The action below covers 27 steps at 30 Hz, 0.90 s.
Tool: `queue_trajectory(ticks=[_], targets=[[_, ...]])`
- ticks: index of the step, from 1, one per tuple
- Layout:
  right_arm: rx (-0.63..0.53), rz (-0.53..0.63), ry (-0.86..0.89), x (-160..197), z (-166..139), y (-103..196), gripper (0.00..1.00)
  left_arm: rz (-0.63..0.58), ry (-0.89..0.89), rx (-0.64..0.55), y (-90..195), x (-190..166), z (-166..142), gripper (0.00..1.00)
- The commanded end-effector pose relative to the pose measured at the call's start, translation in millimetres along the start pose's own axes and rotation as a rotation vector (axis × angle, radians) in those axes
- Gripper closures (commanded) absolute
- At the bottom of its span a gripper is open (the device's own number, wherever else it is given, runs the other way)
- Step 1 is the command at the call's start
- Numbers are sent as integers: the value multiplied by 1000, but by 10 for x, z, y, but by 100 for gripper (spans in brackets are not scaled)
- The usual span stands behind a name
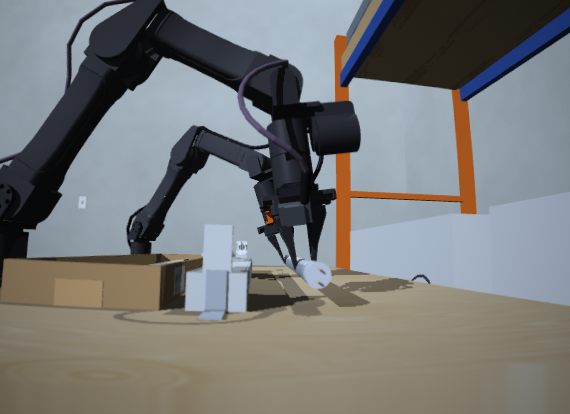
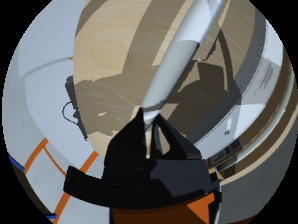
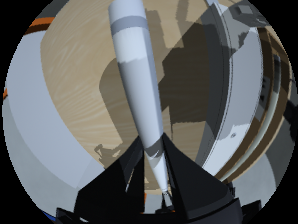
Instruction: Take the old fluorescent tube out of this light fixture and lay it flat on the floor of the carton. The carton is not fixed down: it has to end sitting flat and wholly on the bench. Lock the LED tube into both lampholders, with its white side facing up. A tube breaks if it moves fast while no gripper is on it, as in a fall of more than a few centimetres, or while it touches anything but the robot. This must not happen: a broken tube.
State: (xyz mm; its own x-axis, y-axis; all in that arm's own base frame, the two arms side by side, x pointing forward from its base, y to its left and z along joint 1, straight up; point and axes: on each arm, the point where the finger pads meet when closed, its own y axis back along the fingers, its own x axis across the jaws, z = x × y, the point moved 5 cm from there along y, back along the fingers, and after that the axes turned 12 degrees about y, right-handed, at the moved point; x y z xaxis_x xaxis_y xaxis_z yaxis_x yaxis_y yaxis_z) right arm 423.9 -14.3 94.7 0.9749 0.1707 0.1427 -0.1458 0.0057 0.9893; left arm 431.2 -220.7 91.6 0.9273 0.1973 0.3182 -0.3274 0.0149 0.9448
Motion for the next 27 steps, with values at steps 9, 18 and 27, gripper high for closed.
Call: queue_trajectory(ticks=[9,18,27], targets=[[-28,59,-1,89,23,99,89,86,16,-46,236,164,65,89],[-21,20,-5,-9,29,53,89,76,13,-42,194,85,66,89],[-26,41,-8,74,55,114,89,66,13,-32,156,45,23,89]])
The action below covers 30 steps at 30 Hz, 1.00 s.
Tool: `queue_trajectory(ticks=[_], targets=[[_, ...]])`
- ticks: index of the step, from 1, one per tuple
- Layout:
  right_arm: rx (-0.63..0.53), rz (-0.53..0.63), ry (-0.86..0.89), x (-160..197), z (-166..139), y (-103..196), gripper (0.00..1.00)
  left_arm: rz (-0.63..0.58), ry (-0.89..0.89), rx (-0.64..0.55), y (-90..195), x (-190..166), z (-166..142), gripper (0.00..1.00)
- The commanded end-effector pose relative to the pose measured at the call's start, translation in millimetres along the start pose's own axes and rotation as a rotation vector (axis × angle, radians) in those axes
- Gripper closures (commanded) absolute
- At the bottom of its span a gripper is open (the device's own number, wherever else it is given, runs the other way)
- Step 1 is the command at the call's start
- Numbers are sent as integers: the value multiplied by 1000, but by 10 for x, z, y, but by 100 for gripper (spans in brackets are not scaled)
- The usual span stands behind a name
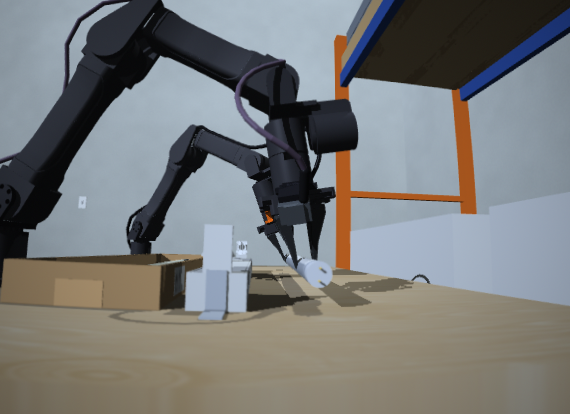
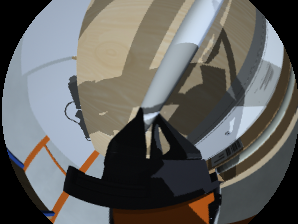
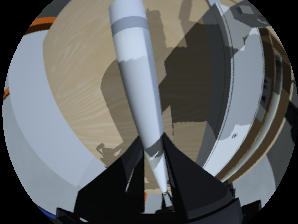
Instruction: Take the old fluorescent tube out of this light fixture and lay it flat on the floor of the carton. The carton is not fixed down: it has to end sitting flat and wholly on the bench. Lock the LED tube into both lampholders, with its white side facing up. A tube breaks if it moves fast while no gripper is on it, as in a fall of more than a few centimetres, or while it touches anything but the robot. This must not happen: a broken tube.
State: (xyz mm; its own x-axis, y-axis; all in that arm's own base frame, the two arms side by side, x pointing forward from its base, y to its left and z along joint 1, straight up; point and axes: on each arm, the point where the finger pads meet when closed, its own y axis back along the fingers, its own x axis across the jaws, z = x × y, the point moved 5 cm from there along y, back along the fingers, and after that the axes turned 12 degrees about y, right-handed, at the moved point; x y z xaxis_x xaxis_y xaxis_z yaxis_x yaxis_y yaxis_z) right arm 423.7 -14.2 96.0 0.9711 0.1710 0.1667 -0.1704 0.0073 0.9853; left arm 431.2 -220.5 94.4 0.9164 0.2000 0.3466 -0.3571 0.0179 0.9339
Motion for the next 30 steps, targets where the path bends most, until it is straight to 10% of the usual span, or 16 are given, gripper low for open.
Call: queue_trajectory(ticks=[1,30], targets=[[-19,13,-8,73,57,82,89,48,13,-34,160,84,62,89],[-28,48,-13,43,72,149,89,77,25,-44,199,163,61,89]])
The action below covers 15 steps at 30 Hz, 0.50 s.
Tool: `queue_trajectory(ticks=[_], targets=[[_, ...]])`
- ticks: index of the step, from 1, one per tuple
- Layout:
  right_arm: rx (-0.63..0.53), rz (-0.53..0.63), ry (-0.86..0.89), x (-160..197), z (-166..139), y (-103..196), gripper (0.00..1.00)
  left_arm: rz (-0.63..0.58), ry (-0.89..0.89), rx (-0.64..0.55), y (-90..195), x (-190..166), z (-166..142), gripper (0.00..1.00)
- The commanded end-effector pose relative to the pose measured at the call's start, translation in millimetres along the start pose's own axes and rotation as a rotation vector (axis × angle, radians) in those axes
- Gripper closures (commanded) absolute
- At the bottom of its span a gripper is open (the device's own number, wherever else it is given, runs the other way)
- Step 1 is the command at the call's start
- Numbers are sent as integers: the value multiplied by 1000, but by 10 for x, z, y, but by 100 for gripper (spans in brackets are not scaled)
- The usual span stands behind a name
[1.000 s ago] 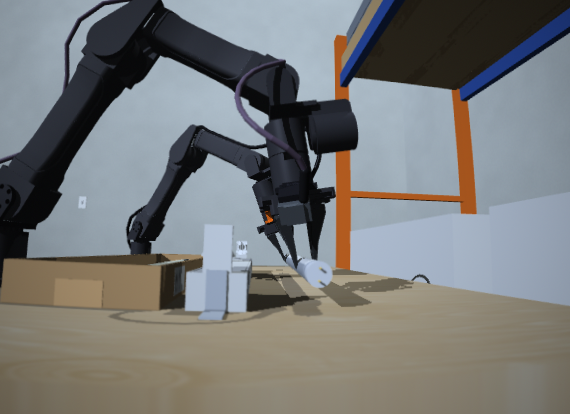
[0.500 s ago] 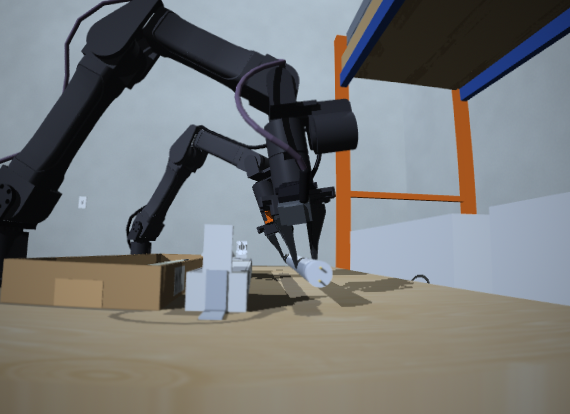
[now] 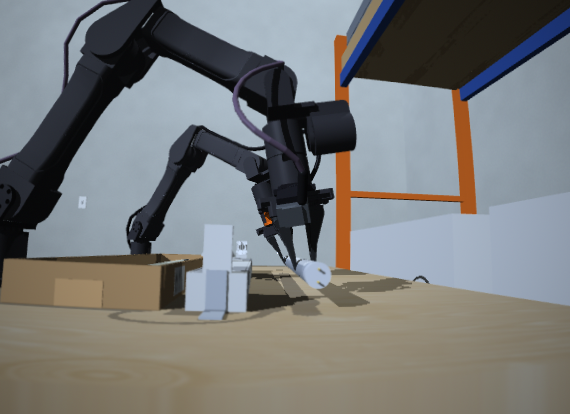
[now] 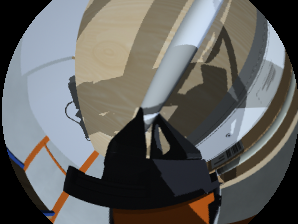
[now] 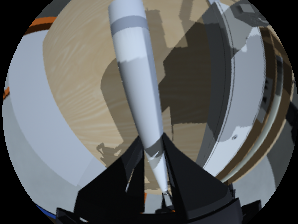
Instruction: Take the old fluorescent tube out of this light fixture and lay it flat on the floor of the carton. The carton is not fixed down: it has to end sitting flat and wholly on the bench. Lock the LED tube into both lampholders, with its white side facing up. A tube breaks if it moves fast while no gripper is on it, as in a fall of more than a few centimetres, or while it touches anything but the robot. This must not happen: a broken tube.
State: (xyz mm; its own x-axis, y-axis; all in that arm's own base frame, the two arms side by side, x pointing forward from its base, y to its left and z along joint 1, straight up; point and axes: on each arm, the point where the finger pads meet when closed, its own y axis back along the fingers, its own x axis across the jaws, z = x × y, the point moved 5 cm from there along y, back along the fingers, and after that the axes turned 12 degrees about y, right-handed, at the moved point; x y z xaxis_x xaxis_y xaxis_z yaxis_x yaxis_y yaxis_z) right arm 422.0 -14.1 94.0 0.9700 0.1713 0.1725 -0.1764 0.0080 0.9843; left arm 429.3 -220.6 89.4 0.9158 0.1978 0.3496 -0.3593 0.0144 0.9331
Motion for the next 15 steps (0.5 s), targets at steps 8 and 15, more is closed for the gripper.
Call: queue_trajectory(ticks=[8,15], targets=[[-27,45,-13,28,67,104,89,52,4,-29,160,49,55,89],[-29,57,-14,54,73,150,89,88,21,-53,266,212,84,89]])
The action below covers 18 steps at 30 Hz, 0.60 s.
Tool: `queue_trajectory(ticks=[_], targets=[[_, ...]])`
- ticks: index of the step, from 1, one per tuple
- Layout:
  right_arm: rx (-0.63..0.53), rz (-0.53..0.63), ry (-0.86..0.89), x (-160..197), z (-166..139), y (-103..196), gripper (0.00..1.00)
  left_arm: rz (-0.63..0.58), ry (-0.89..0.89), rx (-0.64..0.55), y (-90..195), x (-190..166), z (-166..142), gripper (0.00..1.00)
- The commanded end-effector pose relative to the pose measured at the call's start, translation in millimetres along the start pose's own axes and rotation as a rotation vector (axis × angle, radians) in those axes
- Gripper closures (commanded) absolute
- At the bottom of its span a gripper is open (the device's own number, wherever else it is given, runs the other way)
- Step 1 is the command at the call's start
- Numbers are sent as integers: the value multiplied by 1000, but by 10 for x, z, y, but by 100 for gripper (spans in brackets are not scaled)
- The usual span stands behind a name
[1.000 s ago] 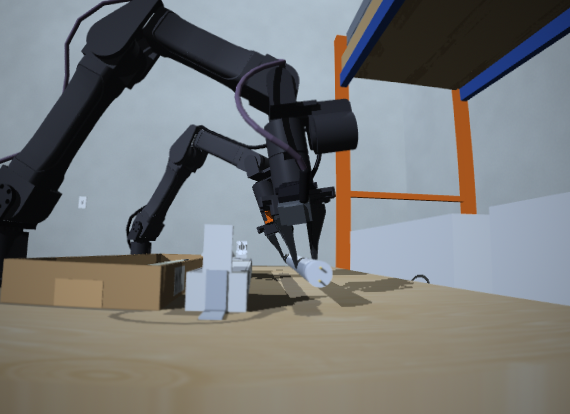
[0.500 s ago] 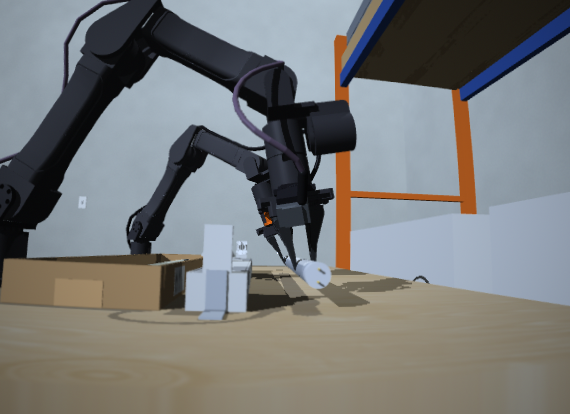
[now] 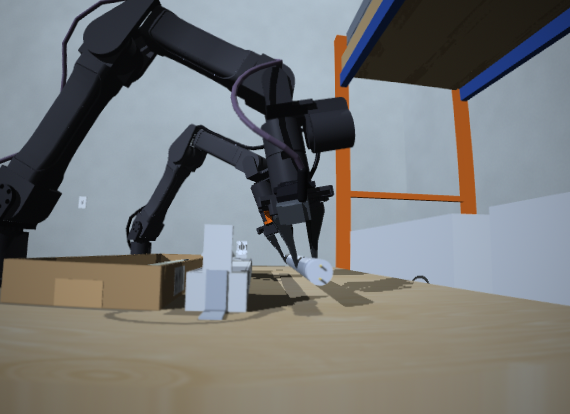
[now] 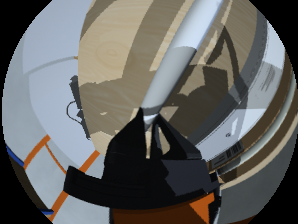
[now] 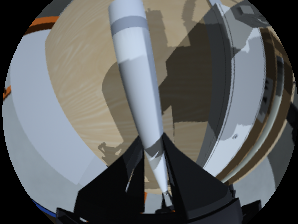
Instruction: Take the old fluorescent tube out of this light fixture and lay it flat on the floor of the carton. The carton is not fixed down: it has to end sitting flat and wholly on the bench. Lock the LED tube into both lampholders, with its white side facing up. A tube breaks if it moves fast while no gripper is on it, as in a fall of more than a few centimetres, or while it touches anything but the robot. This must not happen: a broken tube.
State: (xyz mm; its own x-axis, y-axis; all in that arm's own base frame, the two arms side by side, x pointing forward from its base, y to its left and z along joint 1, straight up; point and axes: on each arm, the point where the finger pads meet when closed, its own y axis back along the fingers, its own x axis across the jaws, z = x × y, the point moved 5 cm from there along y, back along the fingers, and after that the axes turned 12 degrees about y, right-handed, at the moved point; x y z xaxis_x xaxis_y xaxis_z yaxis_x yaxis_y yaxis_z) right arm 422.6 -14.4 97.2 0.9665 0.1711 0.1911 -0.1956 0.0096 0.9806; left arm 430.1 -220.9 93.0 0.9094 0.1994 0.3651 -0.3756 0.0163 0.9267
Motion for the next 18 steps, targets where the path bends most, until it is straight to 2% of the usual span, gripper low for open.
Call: queue_trajectory(ticks=[1,4,6,8,9,11,18], targets=[[-21,23,-13,-12,52,53,89,57,15,-36,180,135,50,89],[-16,1,-12,-57,44,24,89,52,14,-33,176,115,42,89],[-20,19,-12,65,65,100,89,38,12,-22,140,53,10,89],[-20,18,-10,62,70,73,89,66,18,-45,212,158,83,89],[-28,55,-10,104,78,115,89,76,17,-53,251,176,106,89],[-20,20,-9,-37,45,35,89,40,2,-24,128,16,50,89],[-27,52,-7,-3,47,50,89,70,6,-35,145,47,61,89]])
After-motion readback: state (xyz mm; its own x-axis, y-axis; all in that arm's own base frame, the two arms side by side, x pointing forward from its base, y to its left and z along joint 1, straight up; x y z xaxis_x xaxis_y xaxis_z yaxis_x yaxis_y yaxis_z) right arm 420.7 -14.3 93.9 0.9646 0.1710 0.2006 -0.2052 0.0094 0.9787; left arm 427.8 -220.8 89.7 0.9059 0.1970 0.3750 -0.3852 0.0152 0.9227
